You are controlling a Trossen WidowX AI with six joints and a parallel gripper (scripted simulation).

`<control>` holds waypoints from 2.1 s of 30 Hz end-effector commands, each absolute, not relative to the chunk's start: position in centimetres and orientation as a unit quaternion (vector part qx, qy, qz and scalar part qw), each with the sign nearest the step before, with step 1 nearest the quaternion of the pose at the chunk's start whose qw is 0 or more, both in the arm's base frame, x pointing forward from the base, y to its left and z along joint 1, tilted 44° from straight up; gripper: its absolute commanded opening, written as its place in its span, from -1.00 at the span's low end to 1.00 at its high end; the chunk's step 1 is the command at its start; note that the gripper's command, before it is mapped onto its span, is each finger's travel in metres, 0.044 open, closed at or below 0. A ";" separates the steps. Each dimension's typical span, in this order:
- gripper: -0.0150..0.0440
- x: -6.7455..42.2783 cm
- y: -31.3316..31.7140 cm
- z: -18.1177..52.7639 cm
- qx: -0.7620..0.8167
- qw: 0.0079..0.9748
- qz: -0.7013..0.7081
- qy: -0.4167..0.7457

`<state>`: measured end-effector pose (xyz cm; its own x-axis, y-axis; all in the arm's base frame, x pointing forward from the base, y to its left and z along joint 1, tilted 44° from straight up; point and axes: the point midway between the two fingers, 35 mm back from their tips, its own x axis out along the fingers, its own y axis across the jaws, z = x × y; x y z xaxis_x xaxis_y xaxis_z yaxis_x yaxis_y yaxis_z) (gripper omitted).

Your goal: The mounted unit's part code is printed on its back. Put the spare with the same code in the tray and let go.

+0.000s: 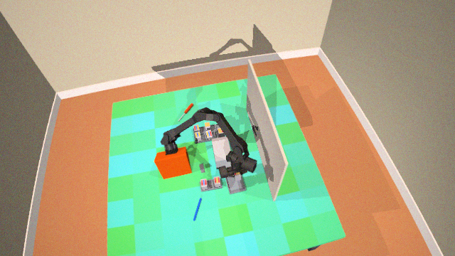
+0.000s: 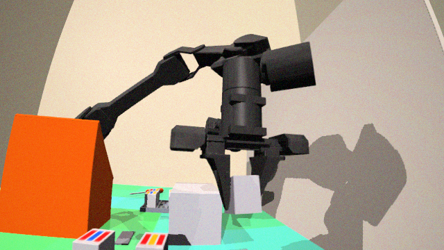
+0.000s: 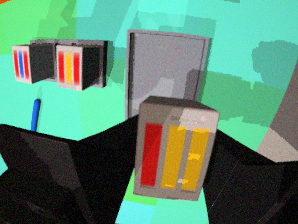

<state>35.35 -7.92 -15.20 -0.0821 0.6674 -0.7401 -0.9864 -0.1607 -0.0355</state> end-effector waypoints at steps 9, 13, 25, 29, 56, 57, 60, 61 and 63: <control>-0.49 35.0 -6.7 -16.4 -0.315 0.599 0.692 0.250; -0.49 34.9 -6.3 -16.8 -0.315 0.599 0.693 0.250; -0.49 34.7 -5.2 -17.9 -0.314 0.599 0.693 0.250; -0.49 34.6 -4.8 -18.2 -0.314 0.599 0.693 0.249; -0.49 33.7 -2.3 -20.5 -0.312 0.600 0.694 0.248; -0.49 33.7 -2.2 -20.5 -0.312 0.600 0.694 0.247; -0.49 33.7 -2.2 -20.6 -0.312 0.600 0.694 0.247; -0.40 33.9 -2.4 -20.5 -0.316 0.598 0.694 0.247; -0.22 33.9 -2.4 -20.5 -0.316 0.598 0.694 0.247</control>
